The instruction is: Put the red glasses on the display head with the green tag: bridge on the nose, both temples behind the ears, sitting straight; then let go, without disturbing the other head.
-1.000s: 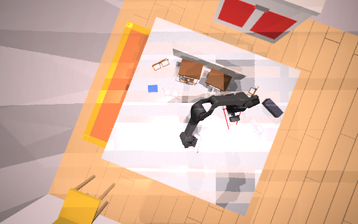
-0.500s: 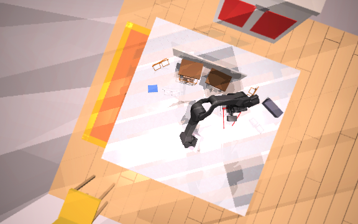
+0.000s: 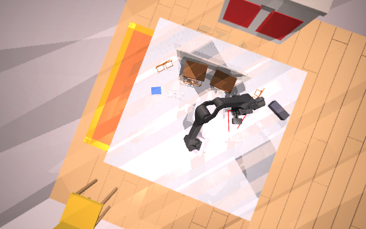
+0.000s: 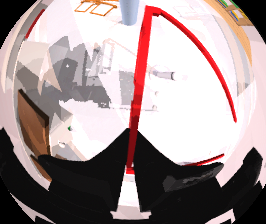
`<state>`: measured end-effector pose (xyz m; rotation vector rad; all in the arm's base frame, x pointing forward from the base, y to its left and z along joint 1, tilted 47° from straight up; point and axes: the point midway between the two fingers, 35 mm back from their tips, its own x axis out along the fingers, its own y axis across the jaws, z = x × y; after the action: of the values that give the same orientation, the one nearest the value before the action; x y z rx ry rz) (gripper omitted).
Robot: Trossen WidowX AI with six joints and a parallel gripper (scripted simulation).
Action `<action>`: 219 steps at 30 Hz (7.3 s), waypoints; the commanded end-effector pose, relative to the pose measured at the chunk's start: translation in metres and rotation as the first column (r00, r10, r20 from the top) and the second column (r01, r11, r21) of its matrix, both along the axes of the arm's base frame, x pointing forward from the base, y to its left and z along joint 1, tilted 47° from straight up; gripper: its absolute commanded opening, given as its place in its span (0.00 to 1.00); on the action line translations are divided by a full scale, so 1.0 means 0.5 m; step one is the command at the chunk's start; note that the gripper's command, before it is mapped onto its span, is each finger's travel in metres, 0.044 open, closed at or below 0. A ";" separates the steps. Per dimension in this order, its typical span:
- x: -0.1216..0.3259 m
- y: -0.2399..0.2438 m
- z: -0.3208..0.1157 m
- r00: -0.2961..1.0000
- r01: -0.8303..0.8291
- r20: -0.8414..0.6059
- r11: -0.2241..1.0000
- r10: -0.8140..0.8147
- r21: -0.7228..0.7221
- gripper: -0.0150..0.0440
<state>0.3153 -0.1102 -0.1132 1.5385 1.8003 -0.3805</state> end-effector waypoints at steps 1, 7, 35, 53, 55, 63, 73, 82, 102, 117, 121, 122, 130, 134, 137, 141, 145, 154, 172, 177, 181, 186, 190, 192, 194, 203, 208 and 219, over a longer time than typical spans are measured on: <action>0.006 0.002 0.000 1.000 0.004 0.006 1.000 -0.004 -0.004 0.25; 0.007 0.049 -0.045 1.000 0.004 0.007 1.000 -0.004 -0.003 0.25; 0.008 0.100 -0.062 1.000 0.004 0.007 1.000 -0.004 0.000 0.25; 0.013 0.119 -0.042 1.000 0.004 0.006 1.000 -0.004 0.000 0.25; 0.013 0.122 -0.040 1.000 0.004 0.006 1.000 -0.004 0.000 0.25; 0.014 0.130 -0.032 1.000 0.004 0.006 1.000 -0.004 0.001 0.25; 0.012 0.140 -0.022 1.000 0.004 0.006 1.000 -0.004 0.001 0.25; 0.011 0.146 -0.014 1.000 0.004 0.006 1.000 -0.004 0.001 0.25; 0.011 0.147 -0.014 1.000 0.004 0.006 1.000 -0.004 0.002 0.25; 0.015 0.139 -0.022 1.000 0.004 0.006 1.000 -0.004 0.001 0.25; 0.016 0.136 -0.025 1.000 0.004 0.006 1.000 -0.004 0.001 0.25; 0.017 0.136 -0.026 1.000 0.004 0.006 1.000 -0.004 0.001 0.25; 0.022 0.089 0.010 1.000 0.004 0.006 1.000 -0.004 -0.002 0.25; 0.021 0.049 0.046 1.000 0.004 0.006 1.000 -0.004 -0.002 0.25; 0.021 0.043 0.052 1.000 0.004 0.006 1.000 -0.004 -0.002 0.25; 0.021 0.043 0.052 1.000 0.004 0.006 1.000 -0.004 -0.002 0.25; 0.022 0.049 0.061 1.000 0.004 0.006 1.000 -0.004 -0.003 0.25; 0.030 0.108 0.135 1.000 0.007 0.004 1.000 -0.007 -0.010 0.25; 0.001 0.243 0.276 1.000 0.008 0.003 1.000 -0.008 -0.005 0.25; -0.018 0.280 0.309 1.000 0.006 0.003 1.000 -0.006 0.001 0.25; -0.034 0.306 0.332 1.000 0.004 0.002 1.000 -0.004 0.006 0.25; -0.038 0.312 0.337 1.000 0.004 0.001 1.000 -0.004 0.007 0.25; -0.037 0.314 0.335 1.000 0.004 0.001 1.000 -0.004 0.007 0.25; -0.037 0.316 0.333 1.000 0.004 0.001 1.000 -0.004 0.006 0.25; -0.036 0.318 0.330 1.000 0.004 0.001 1.000 -0.004 0.006 0.25; -0.034 0.330 0.317 1.000 0.004 0.002 1.000 -0.004 0.004 0.25; -0.033 0.336 0.310 1.000 0.005 0.002 1.000 -0.005 0.003 0.25; -0.032 0.351 0.296 1.000 0.005 0.002 1.000 -0.005 0.002 0.25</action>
<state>0.3017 0.0621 0.0394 1.5378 1.7871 -0.3716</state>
